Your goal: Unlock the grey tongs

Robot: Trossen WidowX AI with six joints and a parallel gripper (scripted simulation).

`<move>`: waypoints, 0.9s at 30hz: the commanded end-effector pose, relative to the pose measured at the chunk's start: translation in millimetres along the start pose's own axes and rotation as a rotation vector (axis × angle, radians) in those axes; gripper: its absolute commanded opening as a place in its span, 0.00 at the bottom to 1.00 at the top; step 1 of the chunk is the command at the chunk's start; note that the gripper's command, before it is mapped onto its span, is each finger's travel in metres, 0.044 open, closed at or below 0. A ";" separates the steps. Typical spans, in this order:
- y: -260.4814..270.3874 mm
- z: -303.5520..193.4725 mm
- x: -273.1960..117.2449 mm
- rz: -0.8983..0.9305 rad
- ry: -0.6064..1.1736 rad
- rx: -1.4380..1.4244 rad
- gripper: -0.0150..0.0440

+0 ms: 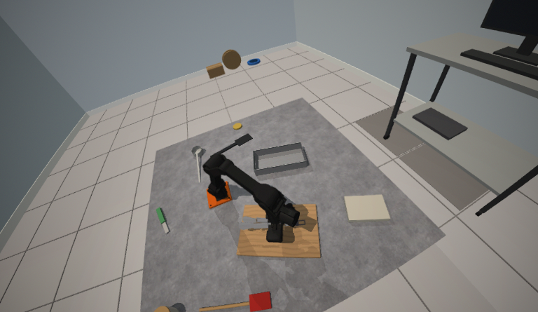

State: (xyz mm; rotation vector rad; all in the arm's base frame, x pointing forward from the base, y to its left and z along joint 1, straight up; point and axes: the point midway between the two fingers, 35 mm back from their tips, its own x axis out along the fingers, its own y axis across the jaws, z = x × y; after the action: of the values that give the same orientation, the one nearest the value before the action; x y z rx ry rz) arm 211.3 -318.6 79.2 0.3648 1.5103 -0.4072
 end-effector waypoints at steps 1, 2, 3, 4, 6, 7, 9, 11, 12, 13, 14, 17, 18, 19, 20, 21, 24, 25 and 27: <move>-0.1 0.1 -0.2 0.000 0.000 0.000 0.67; -0.1 0.1 -0.2 0.000 0.000 0.000 0.71; -0.1 0.1 -0.2 0.000 0.000 0.000 0.76; -0.1 0.1 -0.2 0.000 0.000 0.000 0.80; -0.1 0.1 -0.2 0.000 0.000 0.000 0.89; -0.1 0.1 -0.2 0.000 0.000 0.000 0.93; -0.1 0.1 -0.2 0.000 0.000 0.000 1.00; -0.1 0.1 -0.2 0.000 0.000 0.000 1.00; 2.3 0.9 -2.1 0.000 0.000 0.000 1.00; 6.8 2.4 -5.5 0.000 0.000 0.000 1.00; 13.5 4.3 -10.5 0.001 0.000 -0.001 1.00; 40.0 10.3 -30.1 0.003 -0.005 0.004 1.00; 54.3 11.9 -39.7 0.007 -0.006 -0.008 1.00; 68.1 12.7 -50.0 0.008 -0.005 -0.007 1.00; 83.2 12.6 -61.2 0.009 -0.004 -0.007 1.00; 98.6 11.4 -72.6 0.010 -0.002 -0.007 1.00; 135.6 3.6 -100.5 0.011 0.001 -0.008 1.00; 143.4 1.2 -106.5 0.011 0.002 -0.007 1.00; 149.9 -1.1 -111.7 0.012 0.003 -0.006 1.00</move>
State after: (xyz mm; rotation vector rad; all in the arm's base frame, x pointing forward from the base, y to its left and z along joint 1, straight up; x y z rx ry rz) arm 279.5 -198.4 173.0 0.3543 1.5124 -0.3762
